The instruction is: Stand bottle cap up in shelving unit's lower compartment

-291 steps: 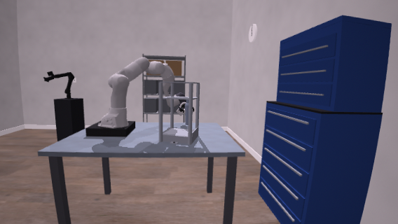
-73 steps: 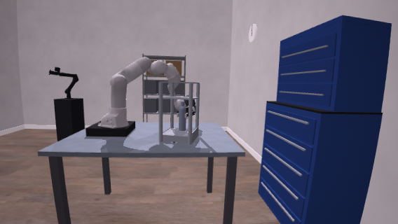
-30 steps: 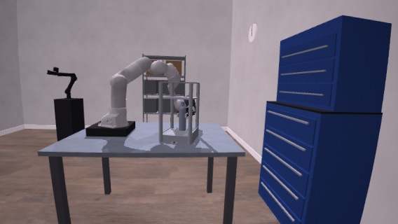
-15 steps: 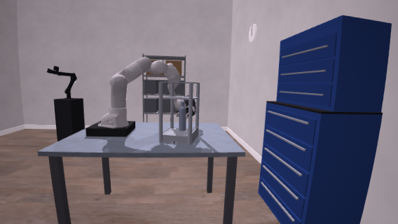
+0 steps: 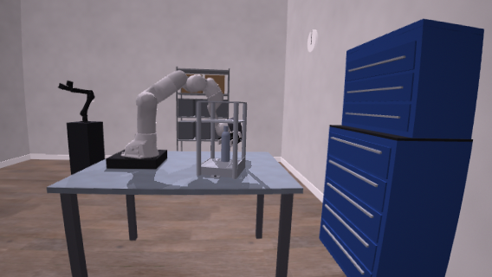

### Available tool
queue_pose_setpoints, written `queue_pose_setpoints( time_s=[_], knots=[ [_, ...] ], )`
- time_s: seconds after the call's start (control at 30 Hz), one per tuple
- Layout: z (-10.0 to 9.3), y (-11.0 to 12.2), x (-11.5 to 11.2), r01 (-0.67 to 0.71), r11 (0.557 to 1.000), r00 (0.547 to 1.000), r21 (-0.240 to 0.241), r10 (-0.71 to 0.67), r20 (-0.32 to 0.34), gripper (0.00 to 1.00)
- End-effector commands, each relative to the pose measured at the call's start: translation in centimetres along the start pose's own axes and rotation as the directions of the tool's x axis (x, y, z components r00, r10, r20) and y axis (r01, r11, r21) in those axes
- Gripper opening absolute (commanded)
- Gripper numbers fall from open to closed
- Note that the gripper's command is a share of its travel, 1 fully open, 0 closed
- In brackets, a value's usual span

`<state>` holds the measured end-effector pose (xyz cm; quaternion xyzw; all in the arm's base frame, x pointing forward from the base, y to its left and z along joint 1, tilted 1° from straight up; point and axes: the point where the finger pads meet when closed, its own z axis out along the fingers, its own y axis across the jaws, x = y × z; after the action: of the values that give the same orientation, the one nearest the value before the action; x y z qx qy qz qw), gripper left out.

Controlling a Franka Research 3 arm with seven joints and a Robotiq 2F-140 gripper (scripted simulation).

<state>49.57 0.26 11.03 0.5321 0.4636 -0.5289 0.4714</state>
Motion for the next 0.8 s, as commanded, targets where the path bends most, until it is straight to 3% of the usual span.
queue_pose_setpoints(
  time_s=[0.0,0.77],
  knots=[
    [-0.1,0.0,0.0,-0.005,1.0,1.0,0.001,0.005,0.002,0.44],
    [-1.6,0.0,0.0,-0.005,1.0,1.0,0.001,0.005,0.002,0.44]
  ],
)
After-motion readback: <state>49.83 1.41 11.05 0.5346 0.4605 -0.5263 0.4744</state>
